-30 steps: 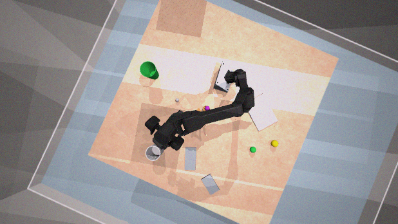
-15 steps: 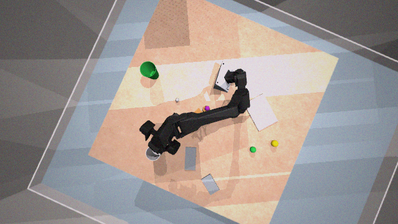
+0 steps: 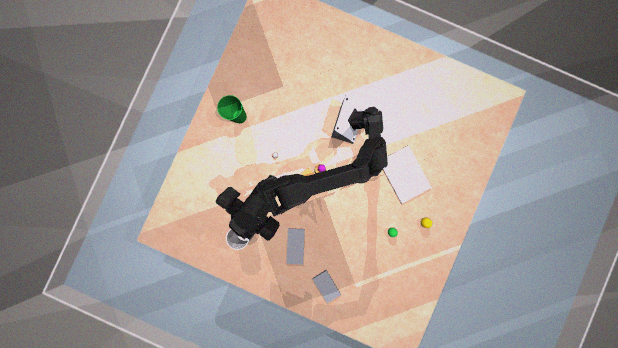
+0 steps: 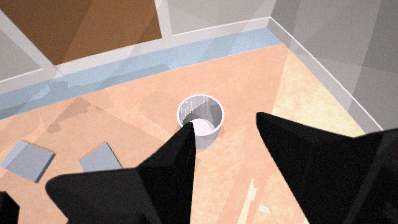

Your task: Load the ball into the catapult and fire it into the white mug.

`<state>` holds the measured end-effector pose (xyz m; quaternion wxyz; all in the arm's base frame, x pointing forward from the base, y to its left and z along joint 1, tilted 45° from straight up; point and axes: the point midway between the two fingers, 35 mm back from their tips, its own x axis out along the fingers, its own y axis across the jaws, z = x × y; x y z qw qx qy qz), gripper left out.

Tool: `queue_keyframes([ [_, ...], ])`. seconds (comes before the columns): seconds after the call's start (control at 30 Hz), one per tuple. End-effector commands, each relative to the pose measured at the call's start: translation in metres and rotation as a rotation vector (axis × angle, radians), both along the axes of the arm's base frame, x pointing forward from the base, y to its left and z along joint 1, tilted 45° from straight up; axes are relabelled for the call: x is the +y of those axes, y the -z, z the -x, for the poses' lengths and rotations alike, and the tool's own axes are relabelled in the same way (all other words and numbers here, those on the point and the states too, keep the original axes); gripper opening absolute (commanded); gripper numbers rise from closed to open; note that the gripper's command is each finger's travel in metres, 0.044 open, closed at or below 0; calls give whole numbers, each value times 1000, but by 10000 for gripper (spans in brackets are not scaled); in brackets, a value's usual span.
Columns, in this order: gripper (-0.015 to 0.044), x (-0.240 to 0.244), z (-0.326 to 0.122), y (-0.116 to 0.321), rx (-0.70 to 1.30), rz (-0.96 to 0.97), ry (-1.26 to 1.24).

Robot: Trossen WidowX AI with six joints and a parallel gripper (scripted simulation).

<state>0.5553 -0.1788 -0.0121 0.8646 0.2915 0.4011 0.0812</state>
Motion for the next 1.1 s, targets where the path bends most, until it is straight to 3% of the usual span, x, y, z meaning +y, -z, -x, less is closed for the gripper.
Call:
queue_keyframes([
  [0.0,125,0,0,0,1,-6,1],
  [0.17,0,0,0,0,1,-6,1],
  [0.47,0,3,1,0,7,5,-10],
  [1.07,0,77,43,-4,148,273,-356],
])
